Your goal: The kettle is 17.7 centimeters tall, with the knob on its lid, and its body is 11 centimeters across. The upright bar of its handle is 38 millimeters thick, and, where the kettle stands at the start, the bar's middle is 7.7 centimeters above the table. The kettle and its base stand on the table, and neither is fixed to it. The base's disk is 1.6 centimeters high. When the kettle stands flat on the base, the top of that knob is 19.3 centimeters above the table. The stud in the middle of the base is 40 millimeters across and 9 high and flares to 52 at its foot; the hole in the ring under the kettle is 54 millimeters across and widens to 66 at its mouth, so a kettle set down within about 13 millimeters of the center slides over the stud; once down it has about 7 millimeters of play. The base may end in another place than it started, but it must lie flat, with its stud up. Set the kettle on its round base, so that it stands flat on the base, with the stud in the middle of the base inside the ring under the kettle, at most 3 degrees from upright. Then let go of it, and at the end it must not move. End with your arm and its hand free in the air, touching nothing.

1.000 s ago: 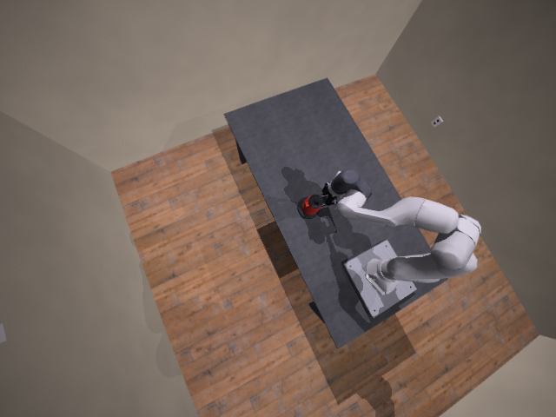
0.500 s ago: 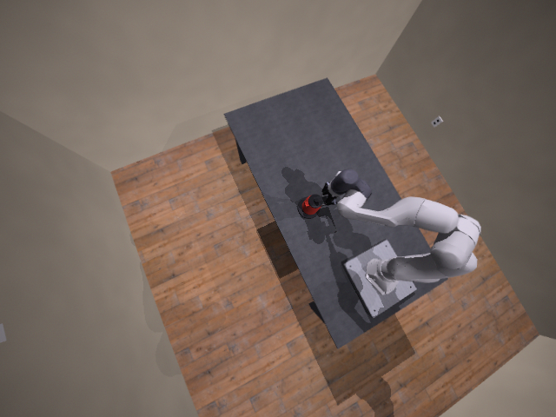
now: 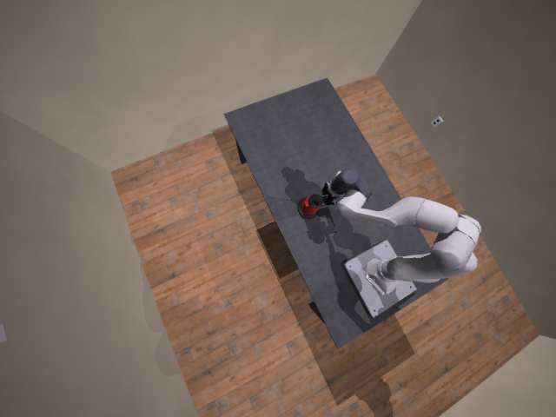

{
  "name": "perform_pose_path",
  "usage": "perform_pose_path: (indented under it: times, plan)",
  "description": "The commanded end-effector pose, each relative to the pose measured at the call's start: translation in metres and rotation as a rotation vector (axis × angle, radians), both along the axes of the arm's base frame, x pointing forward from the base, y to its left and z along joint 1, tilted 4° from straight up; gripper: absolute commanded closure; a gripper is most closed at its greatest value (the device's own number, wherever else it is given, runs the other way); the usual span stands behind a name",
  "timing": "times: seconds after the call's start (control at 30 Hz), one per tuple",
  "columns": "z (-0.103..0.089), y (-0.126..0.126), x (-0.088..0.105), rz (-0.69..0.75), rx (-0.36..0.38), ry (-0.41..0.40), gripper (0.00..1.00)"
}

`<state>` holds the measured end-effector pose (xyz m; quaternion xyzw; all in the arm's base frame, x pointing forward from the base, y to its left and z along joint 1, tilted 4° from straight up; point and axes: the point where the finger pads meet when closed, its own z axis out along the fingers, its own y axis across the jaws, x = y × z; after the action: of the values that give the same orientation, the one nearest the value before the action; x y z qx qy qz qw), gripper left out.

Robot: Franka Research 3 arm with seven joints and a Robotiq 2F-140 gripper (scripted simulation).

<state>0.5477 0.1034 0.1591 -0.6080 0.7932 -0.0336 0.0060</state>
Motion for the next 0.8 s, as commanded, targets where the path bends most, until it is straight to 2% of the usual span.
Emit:
perform_pose_path:
  times: [0.0, 0.77]
  plan:
    - [0.0019, 0.0006, 0.0027, -0.004, -0.001, -0.009, 1.0]
    - [-0.0011, 0.0005, 0.0029, -0.004, -0.001, -0.009, 1.0]
